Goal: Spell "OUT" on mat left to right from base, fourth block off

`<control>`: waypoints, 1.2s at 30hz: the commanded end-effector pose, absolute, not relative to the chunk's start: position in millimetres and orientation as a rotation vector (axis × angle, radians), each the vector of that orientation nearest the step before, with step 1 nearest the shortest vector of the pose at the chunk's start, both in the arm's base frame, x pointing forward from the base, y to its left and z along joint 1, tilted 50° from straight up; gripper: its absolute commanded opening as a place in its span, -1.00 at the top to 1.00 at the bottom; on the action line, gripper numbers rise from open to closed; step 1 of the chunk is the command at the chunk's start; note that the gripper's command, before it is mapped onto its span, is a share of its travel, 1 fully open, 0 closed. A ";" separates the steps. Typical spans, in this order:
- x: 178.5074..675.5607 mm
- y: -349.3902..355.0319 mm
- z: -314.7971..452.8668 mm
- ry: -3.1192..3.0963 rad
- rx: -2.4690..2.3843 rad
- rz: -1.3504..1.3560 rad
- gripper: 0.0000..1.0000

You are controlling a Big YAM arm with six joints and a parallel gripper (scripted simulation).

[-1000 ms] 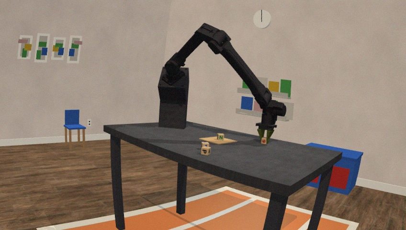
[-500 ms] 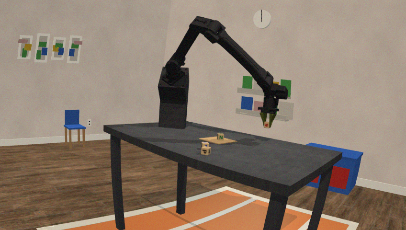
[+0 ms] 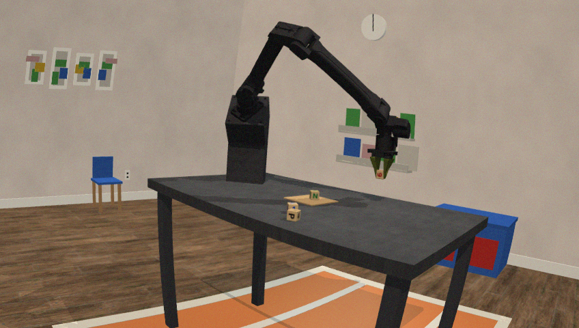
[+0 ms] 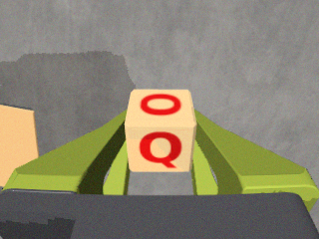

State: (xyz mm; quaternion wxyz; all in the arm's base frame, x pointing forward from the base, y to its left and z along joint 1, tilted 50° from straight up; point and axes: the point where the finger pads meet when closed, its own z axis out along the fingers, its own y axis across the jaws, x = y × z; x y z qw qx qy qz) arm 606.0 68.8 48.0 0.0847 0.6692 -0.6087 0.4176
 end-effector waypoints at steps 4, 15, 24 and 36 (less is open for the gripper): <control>611.4 63.8 43.8 -1.957 1.913 1.273 0.51; 622.4 52.5 36.4 -2.568 1.439 1.382 0.51; 630.6 41.4 26.3 -3.009 0.919 1.417 0.51; 630.5 54.5 24.7 -3.314 0.385 1.344 0.51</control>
